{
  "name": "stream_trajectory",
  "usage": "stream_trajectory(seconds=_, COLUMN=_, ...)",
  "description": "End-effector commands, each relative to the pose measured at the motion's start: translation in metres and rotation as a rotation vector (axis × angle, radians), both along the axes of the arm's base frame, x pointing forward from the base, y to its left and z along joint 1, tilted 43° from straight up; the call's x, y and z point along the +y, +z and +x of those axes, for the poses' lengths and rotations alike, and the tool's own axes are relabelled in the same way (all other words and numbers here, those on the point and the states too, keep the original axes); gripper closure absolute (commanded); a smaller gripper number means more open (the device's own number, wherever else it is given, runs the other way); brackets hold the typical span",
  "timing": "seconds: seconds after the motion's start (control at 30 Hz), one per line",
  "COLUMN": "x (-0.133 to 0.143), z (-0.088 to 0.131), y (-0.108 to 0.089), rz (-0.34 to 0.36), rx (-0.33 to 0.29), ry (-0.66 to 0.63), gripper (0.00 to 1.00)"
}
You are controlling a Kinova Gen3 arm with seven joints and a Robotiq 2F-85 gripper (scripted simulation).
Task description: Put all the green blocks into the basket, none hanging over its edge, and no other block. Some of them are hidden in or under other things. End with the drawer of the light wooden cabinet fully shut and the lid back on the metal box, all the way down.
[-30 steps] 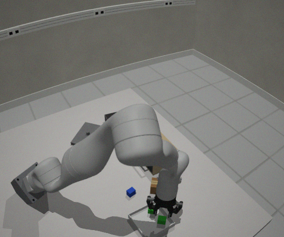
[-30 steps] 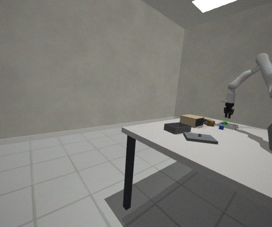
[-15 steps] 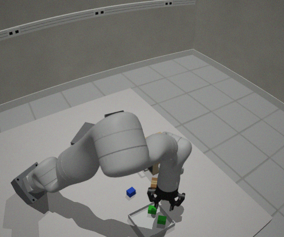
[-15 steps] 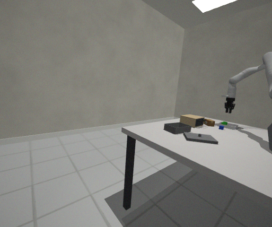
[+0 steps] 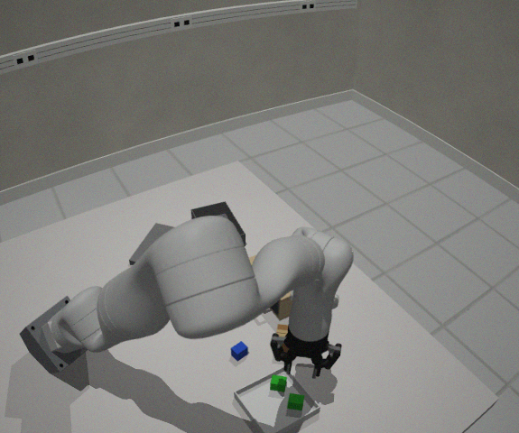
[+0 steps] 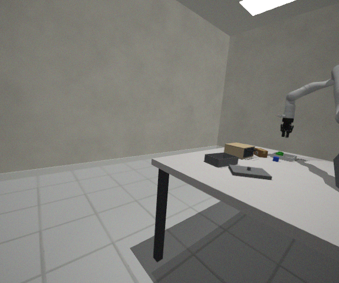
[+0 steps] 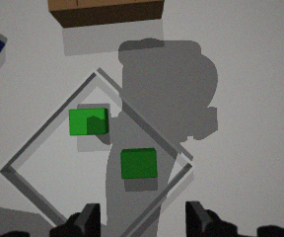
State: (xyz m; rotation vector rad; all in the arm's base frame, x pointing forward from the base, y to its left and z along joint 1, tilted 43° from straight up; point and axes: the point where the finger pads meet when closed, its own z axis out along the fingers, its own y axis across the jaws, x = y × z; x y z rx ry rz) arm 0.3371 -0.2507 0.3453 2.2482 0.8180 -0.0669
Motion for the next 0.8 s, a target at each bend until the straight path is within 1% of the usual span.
stream_trajectory(seconds=0.0, x=0.005, z=0.0003, y=0.0027, rz=0.008, rx=-0.007, ry=0.002, gripper=0.43)
stream_trajectory(seconds=0.47, x=0.0052, z=0.0001, y=0.0028, rz=0.007, rx=-0.005, ry=0.003, gripper=0.43)
stream_trajectory(seconds=0.77, x=0.0078, z=0.0042, y=0.0028, rz=-0.003, rx=0.011, ry=0.021, gripper=0.43)
